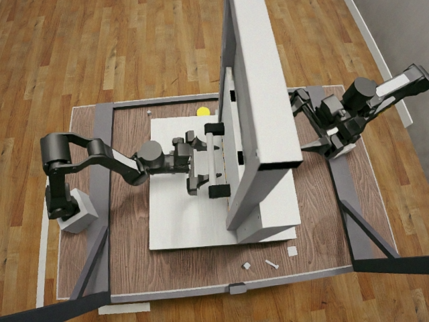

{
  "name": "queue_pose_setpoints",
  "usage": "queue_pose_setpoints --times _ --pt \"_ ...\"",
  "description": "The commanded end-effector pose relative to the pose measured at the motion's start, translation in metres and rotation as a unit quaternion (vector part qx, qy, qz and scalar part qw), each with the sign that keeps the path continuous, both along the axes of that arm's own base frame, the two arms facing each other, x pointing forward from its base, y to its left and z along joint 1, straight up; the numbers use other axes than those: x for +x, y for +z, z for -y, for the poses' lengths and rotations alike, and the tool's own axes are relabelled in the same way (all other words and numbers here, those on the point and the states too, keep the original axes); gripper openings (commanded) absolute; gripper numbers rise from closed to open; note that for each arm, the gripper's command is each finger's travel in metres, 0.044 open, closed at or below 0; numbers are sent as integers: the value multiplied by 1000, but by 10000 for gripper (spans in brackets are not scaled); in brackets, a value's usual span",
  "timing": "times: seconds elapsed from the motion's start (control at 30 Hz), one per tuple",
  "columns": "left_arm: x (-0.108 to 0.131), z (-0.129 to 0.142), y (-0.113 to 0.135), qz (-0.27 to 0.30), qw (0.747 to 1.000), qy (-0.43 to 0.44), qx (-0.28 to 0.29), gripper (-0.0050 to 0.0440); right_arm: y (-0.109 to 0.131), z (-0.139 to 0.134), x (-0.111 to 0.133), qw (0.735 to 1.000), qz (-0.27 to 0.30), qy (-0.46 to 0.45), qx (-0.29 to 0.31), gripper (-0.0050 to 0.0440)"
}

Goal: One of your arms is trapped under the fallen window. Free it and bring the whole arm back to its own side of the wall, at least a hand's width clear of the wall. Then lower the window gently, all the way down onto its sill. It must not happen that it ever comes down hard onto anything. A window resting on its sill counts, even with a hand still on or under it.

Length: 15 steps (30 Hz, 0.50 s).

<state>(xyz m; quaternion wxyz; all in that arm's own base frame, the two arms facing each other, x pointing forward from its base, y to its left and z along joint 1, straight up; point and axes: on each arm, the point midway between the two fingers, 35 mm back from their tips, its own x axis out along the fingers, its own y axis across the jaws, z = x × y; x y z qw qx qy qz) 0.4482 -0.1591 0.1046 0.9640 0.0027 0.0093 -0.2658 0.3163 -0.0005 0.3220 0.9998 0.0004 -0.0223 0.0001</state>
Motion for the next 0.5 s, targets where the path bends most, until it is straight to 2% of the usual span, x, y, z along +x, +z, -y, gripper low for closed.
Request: queue_pose_setpoints --times 0.0,0.33,0.43,0.47 --pt "6 3 36 62 998 -3 -15 400 13 1 -2 1000 15 -2 0 400" --pt "7 3 23 64 998 -3 -18 400 13 1 -2 1000 15 -2 0 400" --pt "7 3 29 67 998 -3 -18 400 13 1 -2 1000 15 -2 0 400" --pt "8 3 20 64 998 -2 -18 400 13 1 -2 1000 15 -2 0 400"
